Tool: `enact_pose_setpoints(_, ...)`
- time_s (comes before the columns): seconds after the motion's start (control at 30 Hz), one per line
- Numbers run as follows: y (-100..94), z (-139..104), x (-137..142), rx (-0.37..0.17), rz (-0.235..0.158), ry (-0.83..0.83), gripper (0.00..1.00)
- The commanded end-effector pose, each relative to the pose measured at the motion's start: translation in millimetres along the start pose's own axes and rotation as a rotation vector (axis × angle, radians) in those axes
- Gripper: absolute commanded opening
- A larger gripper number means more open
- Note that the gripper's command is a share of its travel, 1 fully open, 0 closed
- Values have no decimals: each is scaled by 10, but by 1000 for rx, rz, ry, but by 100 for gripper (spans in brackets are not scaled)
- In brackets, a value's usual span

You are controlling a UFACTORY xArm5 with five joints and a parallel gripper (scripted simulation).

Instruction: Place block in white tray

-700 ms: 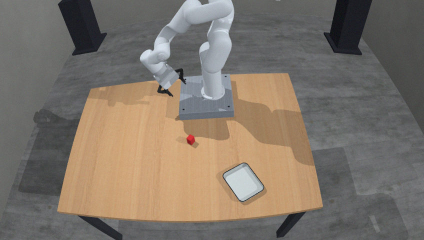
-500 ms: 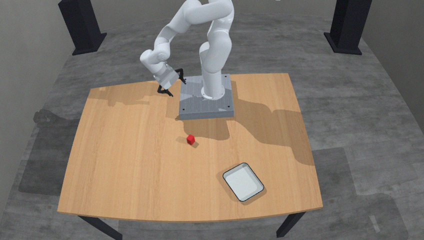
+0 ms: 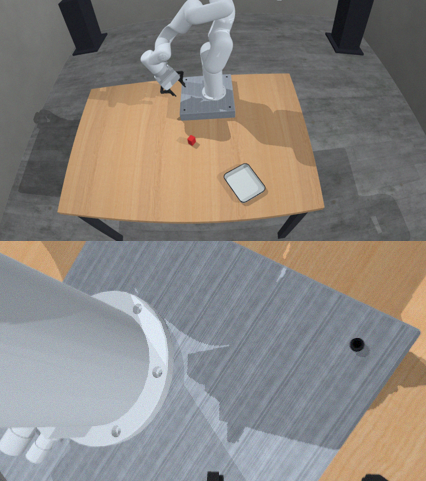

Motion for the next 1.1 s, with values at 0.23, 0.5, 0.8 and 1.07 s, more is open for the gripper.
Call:
enact_pose_setpoints(0.23,42,747,546,-166,-79,-609,54)
enact_pose_setpoints(0.5,142,1395,706,-279,-115,-1050,54)
enact_pose_setpoints(0.8,326,2172,653,-409,-147,-1596,54)
enact_pose_setpoints(1.07,432,2508,547,-478,-162,-1904,54)
Point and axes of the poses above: the point where the finger pads meet when closed, its own y axis out along the fingers, its own x axis across the jaws, z = x × y, the point moved 1 cm from there along -y, back along the fingers, and after that the axes turned 9 degrees about y, right-handed, at the moved point
